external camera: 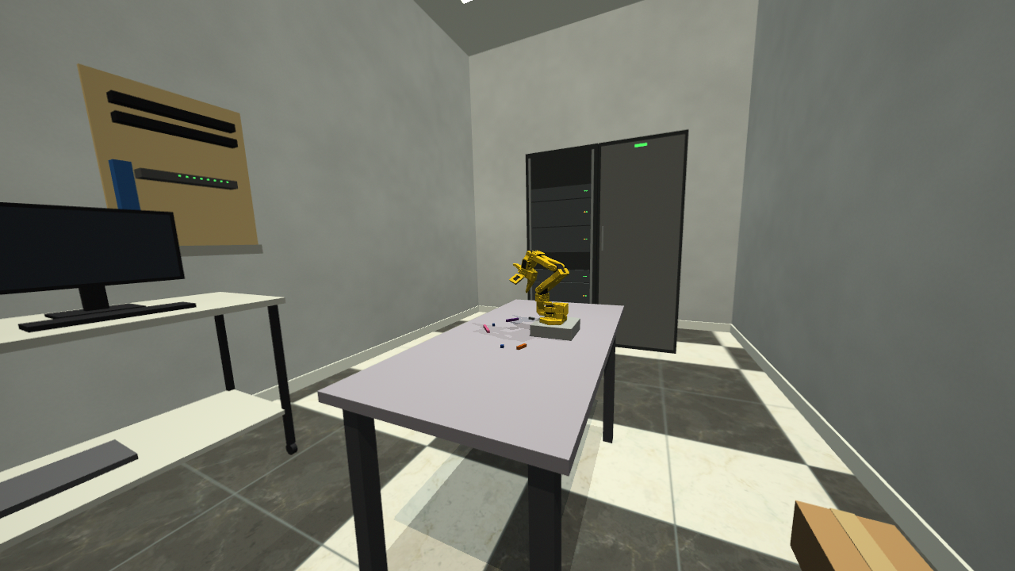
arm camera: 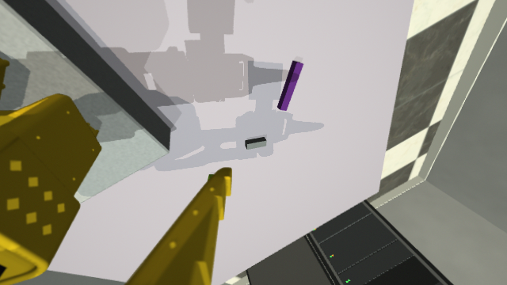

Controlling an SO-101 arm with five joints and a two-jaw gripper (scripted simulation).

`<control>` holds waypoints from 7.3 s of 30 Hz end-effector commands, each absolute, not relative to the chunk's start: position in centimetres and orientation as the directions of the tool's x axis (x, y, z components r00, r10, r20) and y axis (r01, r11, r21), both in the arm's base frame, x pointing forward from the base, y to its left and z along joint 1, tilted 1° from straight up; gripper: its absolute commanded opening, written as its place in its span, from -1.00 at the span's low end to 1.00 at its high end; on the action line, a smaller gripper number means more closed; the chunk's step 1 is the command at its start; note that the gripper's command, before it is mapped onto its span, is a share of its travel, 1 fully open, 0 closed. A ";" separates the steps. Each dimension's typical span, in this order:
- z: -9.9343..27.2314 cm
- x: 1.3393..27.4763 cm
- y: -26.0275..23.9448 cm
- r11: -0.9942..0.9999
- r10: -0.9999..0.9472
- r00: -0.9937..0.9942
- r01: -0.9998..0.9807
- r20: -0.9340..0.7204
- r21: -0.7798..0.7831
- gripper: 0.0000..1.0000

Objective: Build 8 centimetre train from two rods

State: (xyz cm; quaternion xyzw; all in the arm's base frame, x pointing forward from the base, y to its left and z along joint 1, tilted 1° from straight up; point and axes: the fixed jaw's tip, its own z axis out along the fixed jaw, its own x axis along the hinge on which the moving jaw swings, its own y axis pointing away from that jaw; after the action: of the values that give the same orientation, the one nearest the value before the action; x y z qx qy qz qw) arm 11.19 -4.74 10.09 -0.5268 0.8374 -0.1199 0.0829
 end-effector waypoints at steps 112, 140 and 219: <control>9.9 11.6 3.7 -0.240 -0.967 0.254 -0.931 -0.016 -0.276 1.00; 10.0 11.8 3.8 -0.239 -0.967 0.254 -0.928 -0.016 -0.287 1.00; 9.7 5.0 13.5 -0.882 -0.400 0.916 -0.390 -0.015 -0.265 1.00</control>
State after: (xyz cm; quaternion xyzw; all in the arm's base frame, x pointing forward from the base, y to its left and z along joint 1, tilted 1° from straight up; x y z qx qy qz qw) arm 5.99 12.45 9.61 -0.9614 0.2435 -0.0260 0.1253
